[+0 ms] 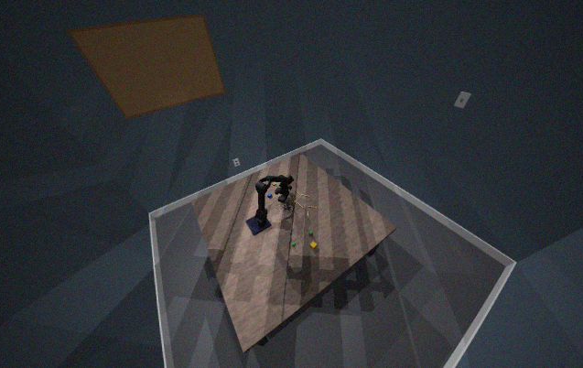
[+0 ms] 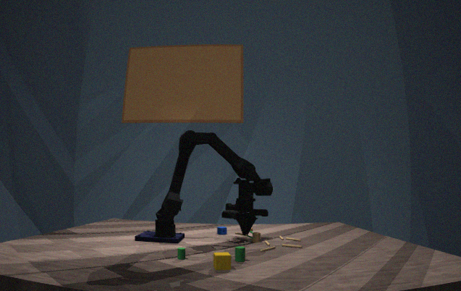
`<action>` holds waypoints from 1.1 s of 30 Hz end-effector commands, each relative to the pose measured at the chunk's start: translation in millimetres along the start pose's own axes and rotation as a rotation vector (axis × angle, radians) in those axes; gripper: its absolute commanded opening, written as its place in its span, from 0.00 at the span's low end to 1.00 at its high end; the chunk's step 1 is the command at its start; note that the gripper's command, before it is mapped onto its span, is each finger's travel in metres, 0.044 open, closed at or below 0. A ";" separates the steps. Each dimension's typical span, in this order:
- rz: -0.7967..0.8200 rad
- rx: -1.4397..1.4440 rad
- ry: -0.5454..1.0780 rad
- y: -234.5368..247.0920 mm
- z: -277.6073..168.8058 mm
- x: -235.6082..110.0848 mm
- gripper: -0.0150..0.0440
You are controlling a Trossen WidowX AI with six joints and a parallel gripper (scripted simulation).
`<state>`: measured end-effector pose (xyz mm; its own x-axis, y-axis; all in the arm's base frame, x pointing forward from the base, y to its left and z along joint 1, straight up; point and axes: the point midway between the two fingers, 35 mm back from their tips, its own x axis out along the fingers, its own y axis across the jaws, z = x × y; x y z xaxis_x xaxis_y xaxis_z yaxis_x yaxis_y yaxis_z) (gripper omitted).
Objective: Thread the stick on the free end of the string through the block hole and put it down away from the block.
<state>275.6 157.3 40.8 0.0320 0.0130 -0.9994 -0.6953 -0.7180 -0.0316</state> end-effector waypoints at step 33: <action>0.001 0.003 -0.006 -1.3 49.8 0.4 0.25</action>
<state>245.0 189.7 40.4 0.0287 0.0165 -0.9995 -0.6952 -0.7181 -0.0318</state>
